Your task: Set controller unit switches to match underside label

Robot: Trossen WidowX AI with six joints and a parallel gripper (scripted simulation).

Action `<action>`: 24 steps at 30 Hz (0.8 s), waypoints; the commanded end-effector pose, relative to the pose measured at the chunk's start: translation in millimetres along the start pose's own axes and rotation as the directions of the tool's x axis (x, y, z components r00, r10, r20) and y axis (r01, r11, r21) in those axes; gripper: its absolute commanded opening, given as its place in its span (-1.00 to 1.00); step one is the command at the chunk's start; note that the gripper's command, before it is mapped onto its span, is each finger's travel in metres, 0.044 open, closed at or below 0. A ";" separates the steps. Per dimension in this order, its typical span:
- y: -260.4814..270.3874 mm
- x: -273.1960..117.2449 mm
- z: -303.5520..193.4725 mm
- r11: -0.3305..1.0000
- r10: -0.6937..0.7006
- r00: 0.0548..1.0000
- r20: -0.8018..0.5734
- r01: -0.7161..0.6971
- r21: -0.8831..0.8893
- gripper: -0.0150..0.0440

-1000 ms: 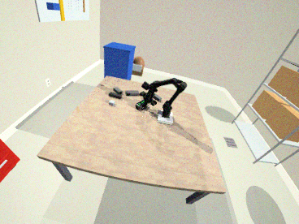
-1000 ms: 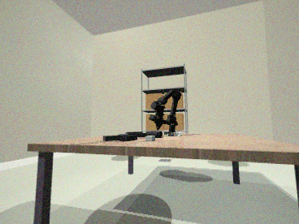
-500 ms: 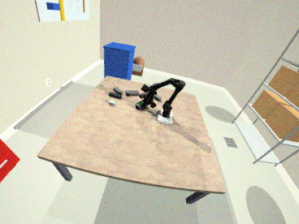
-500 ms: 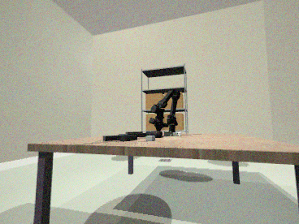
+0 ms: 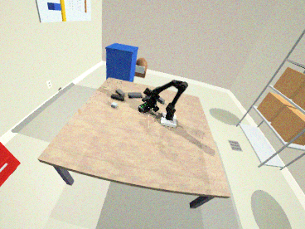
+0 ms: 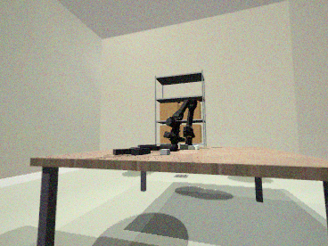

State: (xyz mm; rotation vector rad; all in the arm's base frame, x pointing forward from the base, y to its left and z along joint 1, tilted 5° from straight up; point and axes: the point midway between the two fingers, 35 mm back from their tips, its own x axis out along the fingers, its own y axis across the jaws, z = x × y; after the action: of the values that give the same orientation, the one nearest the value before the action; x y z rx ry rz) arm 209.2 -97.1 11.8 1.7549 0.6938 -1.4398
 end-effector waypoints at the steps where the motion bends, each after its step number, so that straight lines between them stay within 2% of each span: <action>1: 1.6 0.6 0.6 1.000 0.002 1.000 0.004 -0.002 0.005 -0.49; 24: 19.0 2.7 0.3 1.000 0.003 1.000 0.004 -0.003 0.005 -0.49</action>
State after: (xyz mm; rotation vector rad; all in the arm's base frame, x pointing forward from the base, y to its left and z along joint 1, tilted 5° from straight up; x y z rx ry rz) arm 214.3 -100.9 10.0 1.7552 0.7124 -1.4625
